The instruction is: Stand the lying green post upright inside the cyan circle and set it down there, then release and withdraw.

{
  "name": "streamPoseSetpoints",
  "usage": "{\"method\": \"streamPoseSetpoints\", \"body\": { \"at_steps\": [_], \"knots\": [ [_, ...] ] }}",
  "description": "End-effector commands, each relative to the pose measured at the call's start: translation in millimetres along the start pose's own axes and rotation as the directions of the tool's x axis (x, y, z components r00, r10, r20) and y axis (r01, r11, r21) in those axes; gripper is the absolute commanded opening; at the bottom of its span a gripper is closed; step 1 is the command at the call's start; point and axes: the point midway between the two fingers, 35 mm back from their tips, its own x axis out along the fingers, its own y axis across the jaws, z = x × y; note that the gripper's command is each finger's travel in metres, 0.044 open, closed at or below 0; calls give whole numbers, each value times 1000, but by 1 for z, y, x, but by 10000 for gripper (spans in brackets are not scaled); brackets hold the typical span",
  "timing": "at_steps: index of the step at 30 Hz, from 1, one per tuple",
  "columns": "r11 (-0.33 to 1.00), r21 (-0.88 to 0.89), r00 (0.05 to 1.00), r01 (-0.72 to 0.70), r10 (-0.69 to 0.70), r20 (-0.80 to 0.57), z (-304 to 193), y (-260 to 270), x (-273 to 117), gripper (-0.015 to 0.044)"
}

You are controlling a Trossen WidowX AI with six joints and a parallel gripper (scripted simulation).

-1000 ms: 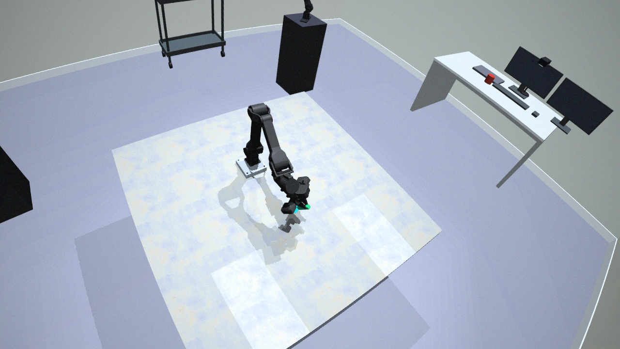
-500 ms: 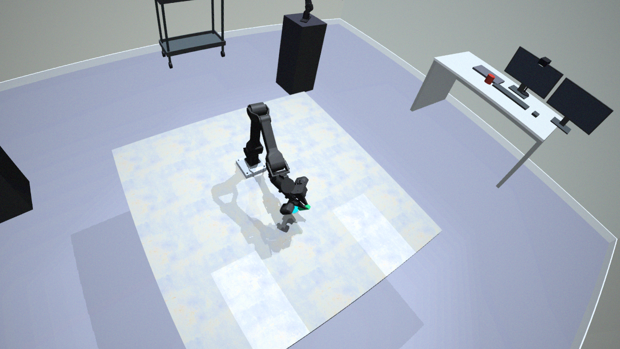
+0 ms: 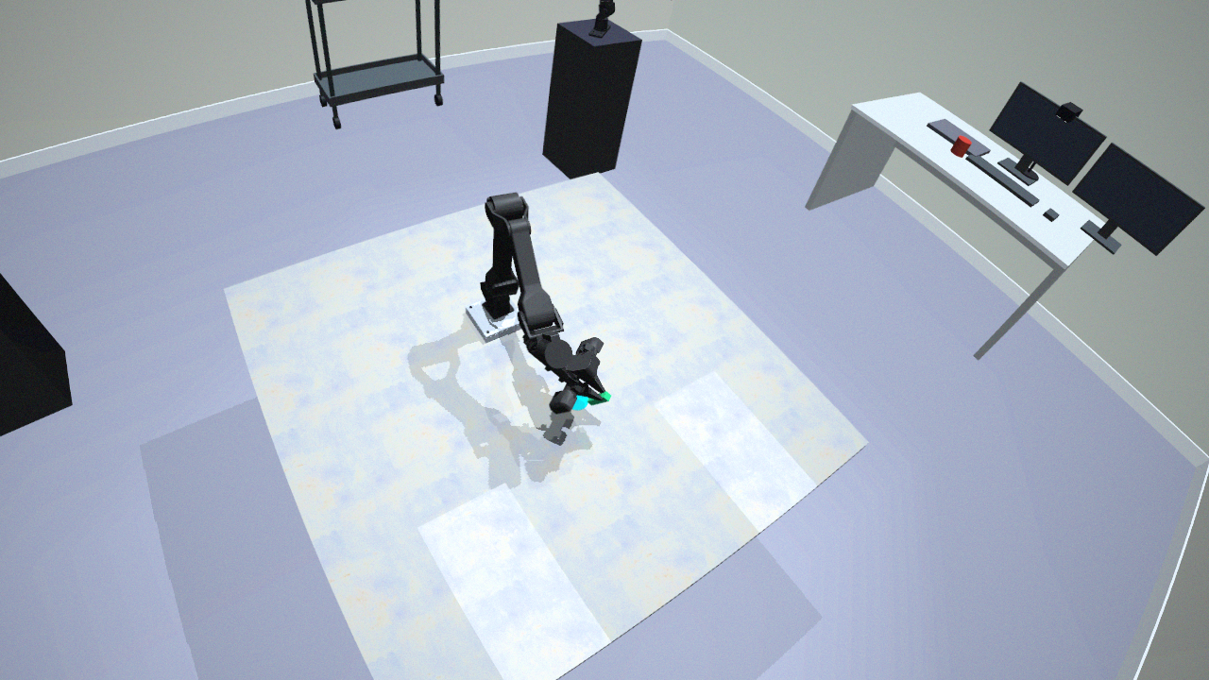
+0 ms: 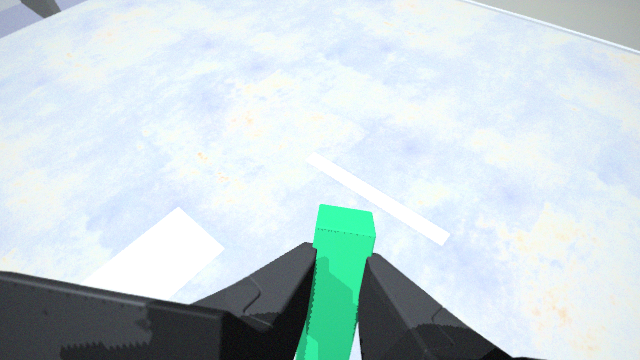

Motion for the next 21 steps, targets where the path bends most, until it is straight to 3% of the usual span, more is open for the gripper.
{"method": "streamPoseSetpoints", "body": {
  "at_steps": [1,21],
  "knots": [
    [1000,3,1000,-9,9,26,-2,1,-2,23],
    [999,-15,989,-28,30,144,-4,2,-11,23]
  ]
}}
